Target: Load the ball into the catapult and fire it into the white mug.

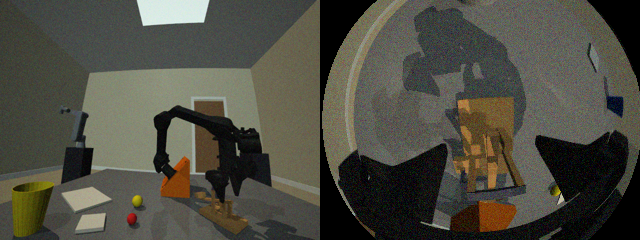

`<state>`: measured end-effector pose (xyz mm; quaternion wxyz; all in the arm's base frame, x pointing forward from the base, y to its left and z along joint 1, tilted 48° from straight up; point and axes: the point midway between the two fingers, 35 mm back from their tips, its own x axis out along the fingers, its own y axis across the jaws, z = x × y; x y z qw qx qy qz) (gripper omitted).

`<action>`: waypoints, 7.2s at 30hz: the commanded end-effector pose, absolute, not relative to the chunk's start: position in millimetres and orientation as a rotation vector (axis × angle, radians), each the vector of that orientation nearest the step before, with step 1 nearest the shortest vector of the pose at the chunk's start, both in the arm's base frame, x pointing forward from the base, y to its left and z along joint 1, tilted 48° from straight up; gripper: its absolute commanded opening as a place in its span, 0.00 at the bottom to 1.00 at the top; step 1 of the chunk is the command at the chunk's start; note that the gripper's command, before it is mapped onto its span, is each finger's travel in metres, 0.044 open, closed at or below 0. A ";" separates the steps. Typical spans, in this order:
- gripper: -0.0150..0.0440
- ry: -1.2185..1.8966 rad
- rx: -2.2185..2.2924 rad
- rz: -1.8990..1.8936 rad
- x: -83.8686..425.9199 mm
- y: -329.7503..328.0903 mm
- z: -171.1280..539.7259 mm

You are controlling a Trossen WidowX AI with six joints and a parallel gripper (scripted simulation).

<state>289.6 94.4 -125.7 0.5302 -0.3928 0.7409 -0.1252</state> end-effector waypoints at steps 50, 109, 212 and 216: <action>0.32 1.772 -0.939 -0.303 284.7 67.8 -149.4; 0.79 1.778 -0.940 -0.306 283.8 61.1 -155.2; 0.37 1.529 -0.509 -0.821 266.0 -181.6 68.4; 0.25 1.529 -0.504 -0.815 270.5 -169.8 77.0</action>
